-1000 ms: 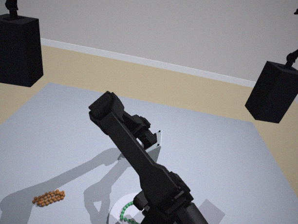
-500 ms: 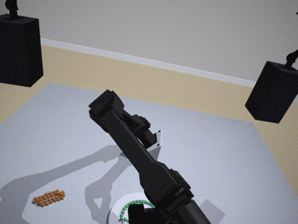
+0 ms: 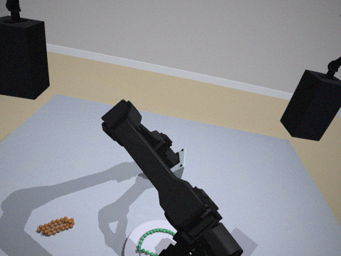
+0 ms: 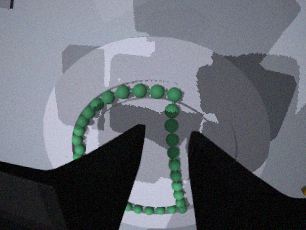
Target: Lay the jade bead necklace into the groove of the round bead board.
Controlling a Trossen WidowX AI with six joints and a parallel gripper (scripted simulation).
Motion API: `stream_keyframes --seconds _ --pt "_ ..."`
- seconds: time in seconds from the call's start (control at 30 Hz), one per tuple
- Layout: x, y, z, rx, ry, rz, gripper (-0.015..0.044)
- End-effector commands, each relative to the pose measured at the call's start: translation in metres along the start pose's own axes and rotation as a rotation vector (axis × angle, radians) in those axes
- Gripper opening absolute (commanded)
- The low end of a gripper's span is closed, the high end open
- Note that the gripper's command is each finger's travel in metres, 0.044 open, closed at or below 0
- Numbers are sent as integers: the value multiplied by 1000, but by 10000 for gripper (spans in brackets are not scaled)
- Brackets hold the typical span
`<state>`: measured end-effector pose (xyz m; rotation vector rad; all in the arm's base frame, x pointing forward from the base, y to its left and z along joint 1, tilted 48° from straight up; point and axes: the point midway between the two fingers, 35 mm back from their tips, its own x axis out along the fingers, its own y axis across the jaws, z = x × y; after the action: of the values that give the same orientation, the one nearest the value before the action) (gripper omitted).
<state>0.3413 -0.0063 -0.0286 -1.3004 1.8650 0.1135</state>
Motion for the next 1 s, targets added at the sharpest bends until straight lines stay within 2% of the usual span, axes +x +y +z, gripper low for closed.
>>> stream_keyframes --seconds 0.0,0.97 --pt "-6 -2 0 -48 -14 -5 120" --pt "30 -3 1 -47 -13 -6 120"
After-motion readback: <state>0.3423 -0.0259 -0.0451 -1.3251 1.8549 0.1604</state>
